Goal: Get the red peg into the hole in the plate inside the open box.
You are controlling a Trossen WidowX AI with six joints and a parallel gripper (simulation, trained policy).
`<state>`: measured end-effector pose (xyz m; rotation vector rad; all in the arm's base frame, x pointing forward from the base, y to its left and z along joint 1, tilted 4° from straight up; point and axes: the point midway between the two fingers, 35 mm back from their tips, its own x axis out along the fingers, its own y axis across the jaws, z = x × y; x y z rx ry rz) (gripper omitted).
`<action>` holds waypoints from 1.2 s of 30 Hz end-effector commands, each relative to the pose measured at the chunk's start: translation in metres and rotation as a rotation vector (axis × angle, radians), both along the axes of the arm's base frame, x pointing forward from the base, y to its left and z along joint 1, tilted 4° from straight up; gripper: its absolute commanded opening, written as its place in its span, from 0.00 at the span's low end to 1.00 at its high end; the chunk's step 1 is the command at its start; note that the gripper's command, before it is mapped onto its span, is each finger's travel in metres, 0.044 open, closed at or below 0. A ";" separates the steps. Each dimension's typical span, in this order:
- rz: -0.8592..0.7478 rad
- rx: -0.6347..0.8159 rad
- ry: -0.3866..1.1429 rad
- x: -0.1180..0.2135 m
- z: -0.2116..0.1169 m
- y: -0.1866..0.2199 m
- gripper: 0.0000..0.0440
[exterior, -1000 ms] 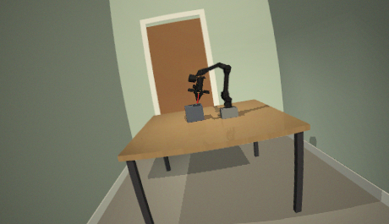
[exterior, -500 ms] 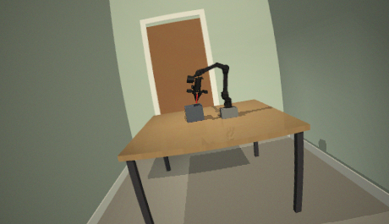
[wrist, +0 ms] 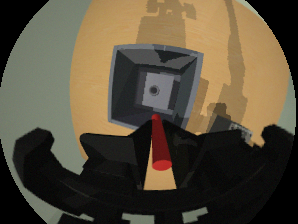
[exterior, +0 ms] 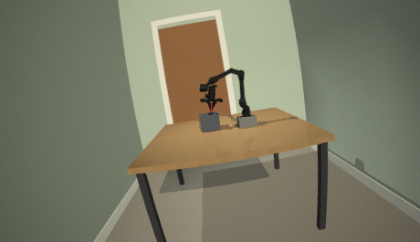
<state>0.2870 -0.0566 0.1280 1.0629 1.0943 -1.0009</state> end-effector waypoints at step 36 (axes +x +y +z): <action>0.061 0.036 0.058 0.024 -0.087 -0.045 0.00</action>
